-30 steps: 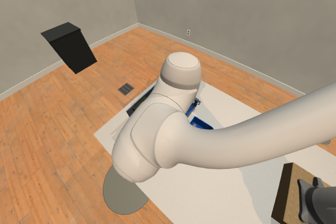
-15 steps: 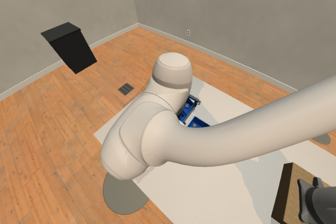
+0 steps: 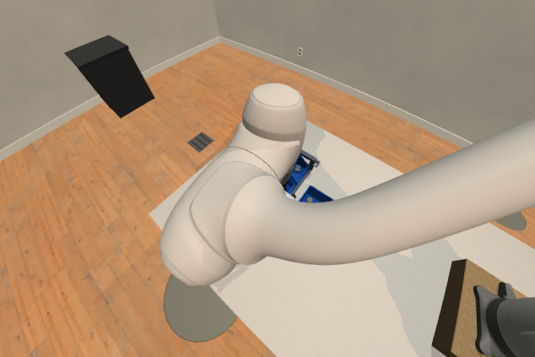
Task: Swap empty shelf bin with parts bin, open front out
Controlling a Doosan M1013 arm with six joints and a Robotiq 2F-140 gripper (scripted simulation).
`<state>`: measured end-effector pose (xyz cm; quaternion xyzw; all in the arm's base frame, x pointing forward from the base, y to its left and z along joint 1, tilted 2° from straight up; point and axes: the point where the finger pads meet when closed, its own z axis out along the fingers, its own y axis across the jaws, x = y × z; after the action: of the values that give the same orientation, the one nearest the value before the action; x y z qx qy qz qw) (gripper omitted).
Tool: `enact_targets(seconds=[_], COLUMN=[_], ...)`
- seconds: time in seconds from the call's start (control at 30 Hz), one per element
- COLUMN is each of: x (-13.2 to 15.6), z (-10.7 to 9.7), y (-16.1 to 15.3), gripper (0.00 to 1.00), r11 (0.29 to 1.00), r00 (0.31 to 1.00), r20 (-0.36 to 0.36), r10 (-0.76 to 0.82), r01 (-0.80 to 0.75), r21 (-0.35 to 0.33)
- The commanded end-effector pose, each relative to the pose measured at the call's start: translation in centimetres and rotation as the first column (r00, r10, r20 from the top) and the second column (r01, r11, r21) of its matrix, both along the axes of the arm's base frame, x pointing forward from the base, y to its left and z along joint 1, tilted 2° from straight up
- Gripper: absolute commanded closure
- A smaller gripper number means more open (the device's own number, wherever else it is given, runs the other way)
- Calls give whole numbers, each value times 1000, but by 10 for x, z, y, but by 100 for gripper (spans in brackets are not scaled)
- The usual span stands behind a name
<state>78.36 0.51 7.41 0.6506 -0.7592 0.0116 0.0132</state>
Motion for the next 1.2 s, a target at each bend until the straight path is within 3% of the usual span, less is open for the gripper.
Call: enact_targets(seconds=[0.0,0.63,1.17], x=[0,0,0], z=[0,-1,-19], y=[0,0,-1], gripper=[38,38,38], r11=[1000,1000,1000], r00=[1000,1000,1000], r20=[0,0,0], r10=[0,0,0], r01=[0,0,0], r21=[0,0,0])
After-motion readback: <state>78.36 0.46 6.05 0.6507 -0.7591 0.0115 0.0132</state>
